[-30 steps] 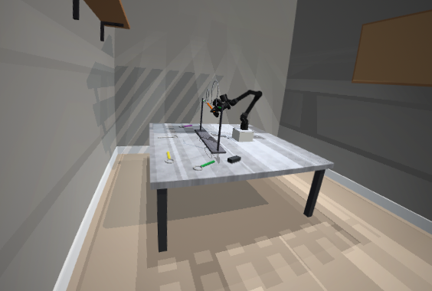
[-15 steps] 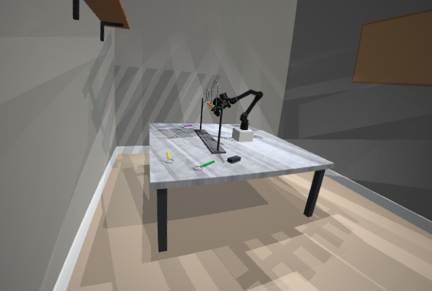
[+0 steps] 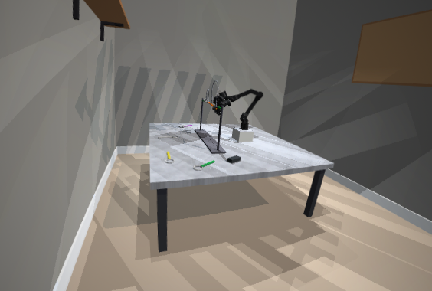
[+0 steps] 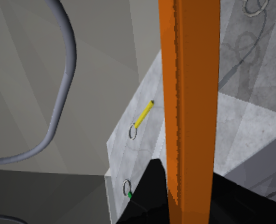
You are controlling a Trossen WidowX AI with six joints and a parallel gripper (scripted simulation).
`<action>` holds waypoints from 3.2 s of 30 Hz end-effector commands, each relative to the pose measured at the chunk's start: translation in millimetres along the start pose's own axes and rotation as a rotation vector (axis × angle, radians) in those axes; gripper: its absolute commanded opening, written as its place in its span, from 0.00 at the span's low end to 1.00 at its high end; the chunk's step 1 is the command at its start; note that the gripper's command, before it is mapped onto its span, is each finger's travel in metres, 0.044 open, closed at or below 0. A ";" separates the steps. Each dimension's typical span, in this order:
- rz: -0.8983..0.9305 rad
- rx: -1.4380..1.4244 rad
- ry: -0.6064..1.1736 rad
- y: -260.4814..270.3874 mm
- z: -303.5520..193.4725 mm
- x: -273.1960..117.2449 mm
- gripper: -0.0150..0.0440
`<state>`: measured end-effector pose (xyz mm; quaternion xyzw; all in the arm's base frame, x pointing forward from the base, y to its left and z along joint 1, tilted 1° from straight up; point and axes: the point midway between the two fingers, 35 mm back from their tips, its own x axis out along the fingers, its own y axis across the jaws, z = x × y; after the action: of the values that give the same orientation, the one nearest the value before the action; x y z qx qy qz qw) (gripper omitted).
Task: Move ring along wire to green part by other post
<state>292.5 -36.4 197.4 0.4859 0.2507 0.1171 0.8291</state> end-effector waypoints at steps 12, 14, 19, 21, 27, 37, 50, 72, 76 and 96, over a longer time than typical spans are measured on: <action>0.065 0.105 0.049 26.0 4.0 -9.8 0.00; 0.064 0.108 0.049 26.5 4.1 -9.9 0.00; 0.068 0.123 0.051 29.2 4.4 -10.3 0.00; 0.071 0.131 0.052 30.7 4.6 -10.6 0.00; 0.080 0.154 0.054 34.7 5.2 -11.3 0.00; 0.097 0.189 0.057 41.0 6.4 -12.6 0.00; 0.134 0.252 0.062 51.8 8.9 -15.1 0.00; 0.237 0.412 0.077 78.2 19.0 -23.8 0.00; 0.268 0.459 0.081 85.8 23.1 -27.0 0.00; 0.332 0.557 0.090 108.6 40.8 -40.4 0.00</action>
<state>285.1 -29.7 314.9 0.7295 0.2276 0.1960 0.6145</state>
